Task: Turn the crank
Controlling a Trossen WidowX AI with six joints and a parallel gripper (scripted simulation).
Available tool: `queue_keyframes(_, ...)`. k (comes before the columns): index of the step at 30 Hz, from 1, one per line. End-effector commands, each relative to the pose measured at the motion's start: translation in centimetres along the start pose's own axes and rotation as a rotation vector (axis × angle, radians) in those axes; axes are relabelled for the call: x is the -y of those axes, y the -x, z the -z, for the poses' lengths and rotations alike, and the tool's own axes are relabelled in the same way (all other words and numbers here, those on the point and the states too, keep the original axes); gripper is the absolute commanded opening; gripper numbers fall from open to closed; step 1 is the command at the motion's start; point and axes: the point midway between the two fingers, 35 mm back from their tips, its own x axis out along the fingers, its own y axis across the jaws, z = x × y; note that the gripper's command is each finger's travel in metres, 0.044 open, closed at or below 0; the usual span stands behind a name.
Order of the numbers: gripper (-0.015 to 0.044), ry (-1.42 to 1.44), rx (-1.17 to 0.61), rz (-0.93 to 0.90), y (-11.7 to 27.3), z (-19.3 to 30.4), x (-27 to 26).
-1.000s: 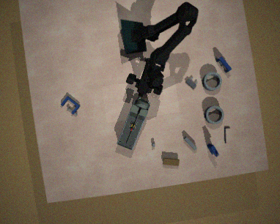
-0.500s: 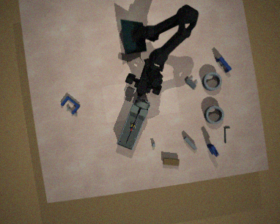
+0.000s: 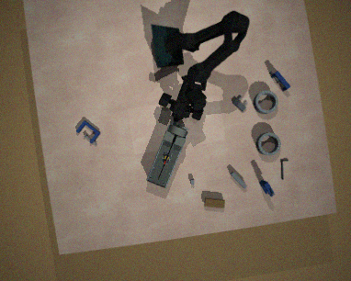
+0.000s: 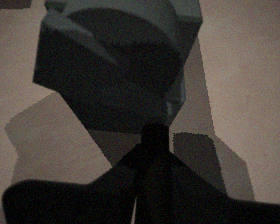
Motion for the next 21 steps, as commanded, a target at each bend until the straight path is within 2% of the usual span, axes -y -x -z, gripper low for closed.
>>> queue_keyframes(1, 0.0, 0.002, -0.008, -0.002, -0.5, 0.5, -0.5)
queue_keyframes(21, 0.0, 0.002, -0.008, -0.003, -1.1, 1.1, -2.3)
